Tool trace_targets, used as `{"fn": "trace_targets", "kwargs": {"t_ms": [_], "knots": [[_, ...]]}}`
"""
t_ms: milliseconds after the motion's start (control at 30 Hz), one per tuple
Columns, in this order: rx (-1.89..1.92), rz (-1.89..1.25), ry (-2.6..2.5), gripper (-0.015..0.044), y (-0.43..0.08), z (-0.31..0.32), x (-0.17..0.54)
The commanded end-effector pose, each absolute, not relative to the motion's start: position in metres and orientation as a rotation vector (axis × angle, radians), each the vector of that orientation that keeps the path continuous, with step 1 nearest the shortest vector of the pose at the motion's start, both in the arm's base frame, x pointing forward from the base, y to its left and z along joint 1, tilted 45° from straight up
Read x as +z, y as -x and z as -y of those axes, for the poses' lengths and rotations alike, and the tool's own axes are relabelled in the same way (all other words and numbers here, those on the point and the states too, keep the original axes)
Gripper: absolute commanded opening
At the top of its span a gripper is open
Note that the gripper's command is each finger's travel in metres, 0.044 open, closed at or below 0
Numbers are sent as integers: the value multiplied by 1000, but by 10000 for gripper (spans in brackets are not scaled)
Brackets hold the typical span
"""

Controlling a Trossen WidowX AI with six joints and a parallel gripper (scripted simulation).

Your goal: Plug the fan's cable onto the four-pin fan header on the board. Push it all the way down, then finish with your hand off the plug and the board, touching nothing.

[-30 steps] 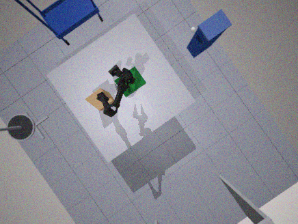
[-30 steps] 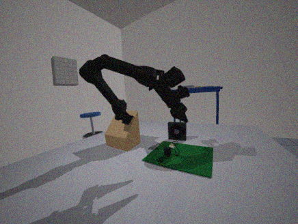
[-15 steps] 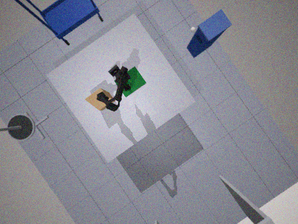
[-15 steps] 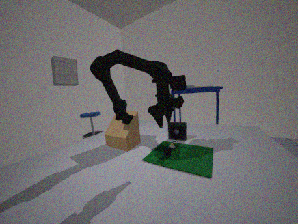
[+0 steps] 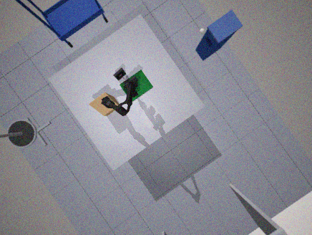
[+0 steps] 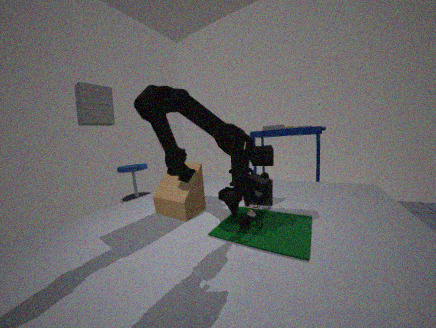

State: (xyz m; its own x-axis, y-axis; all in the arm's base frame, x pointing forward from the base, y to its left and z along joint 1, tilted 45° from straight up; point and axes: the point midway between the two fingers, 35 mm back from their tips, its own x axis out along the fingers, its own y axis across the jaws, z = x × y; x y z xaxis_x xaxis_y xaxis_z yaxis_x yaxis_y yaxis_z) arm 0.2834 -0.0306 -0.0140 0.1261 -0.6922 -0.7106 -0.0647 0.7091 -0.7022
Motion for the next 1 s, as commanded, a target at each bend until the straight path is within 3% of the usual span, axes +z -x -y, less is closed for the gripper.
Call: {"fn": "trace_targets", "kwargs": {"t_ms": [0, 967], "knots": [[-507, -1378, 692, 440, -286, 31, -15], [-508, -1377, 694, 440, -292, 64, -47]]}}
